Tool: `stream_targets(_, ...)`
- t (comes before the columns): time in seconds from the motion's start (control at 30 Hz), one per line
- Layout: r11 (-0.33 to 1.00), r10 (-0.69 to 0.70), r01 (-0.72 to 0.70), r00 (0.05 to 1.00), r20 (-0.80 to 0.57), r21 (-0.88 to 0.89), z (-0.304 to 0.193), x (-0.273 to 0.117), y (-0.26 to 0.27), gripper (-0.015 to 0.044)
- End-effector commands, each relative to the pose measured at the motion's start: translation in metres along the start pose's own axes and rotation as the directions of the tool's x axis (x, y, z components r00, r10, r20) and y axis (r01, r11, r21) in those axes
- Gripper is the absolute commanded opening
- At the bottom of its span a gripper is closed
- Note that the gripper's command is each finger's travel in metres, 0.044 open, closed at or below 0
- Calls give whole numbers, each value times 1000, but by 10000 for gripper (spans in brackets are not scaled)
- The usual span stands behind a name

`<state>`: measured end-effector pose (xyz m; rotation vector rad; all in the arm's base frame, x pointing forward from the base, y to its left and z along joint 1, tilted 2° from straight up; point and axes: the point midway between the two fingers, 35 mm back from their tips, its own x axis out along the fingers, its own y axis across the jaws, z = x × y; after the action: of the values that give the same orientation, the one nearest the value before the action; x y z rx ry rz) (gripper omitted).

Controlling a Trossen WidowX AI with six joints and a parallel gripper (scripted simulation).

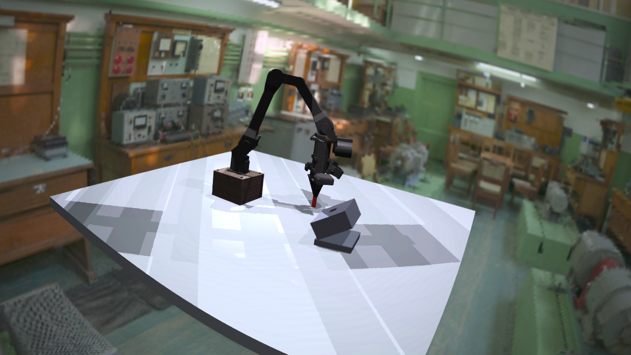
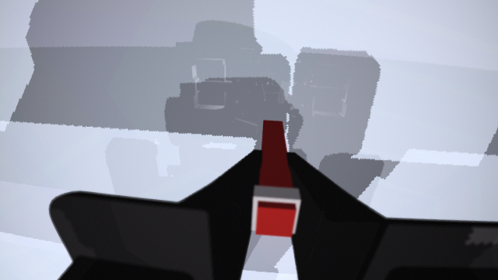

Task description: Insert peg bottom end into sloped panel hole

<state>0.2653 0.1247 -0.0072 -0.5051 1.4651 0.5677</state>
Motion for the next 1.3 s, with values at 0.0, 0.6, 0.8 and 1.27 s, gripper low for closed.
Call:
stream_targets(0.0, 1000, -1, 1, 1000, 2, 0, 0, -1, 0, 0)
stream_targets(0.6, 1000, 2, -2, 1000, 0, 7, -2, -79, 0, 0)
stream_targets(0.8, 1000, 4, -4, 1000, 5, 12, -3, -80, -2, 0)
stream_targets(1.27, 998, 11, -14, 999, 47, 57, -2, -84, -20, 0)
